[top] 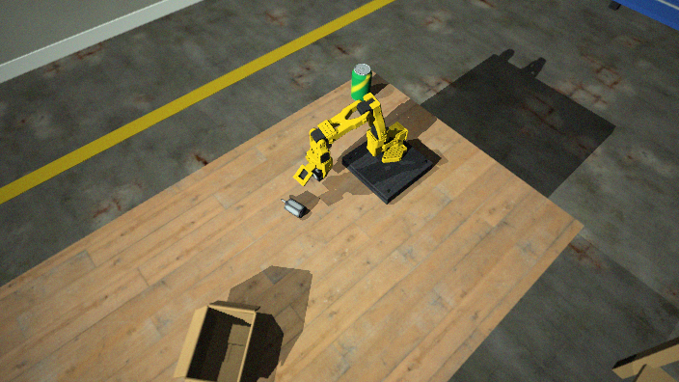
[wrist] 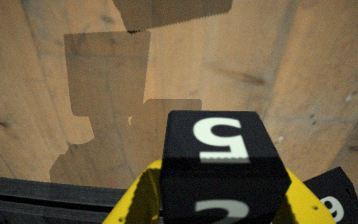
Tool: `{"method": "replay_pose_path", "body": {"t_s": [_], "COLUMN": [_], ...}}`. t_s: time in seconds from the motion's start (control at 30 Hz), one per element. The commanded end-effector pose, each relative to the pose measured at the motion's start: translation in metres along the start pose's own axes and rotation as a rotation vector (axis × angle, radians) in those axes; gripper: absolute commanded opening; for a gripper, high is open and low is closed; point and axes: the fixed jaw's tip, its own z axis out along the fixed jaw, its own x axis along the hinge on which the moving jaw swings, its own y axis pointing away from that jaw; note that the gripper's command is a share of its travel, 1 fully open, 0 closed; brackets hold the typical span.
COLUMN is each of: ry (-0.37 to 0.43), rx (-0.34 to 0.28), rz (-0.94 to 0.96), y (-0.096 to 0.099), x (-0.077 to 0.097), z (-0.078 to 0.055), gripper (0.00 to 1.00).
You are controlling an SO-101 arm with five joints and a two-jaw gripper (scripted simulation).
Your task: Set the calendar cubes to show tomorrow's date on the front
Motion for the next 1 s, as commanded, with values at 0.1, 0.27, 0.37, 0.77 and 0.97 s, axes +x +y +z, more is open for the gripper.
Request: {"method": "replay_pose_path", "body": {"t_s": [0.1,0.27,0.37,0.77,0.97], "ry": [-0.055,-0.143,-0.214,-0.393,-0.407], "rx": [0.013,0.032,0.046,0.075,0.077], "rz": [0.007,0.035,0.057,0.111,0.115], "y": [0.0016,0.0004,-0.0004,-0.0018,-0.0019], "x": [-0.0042,-0.0069,-0.0086,-0.0102,-0.0102], "z": [-0.0046,-0.0025,-0.0011,0.0010,0.0011], "gripper": [0.00,0.00,0.00,0.00,0.00]}}
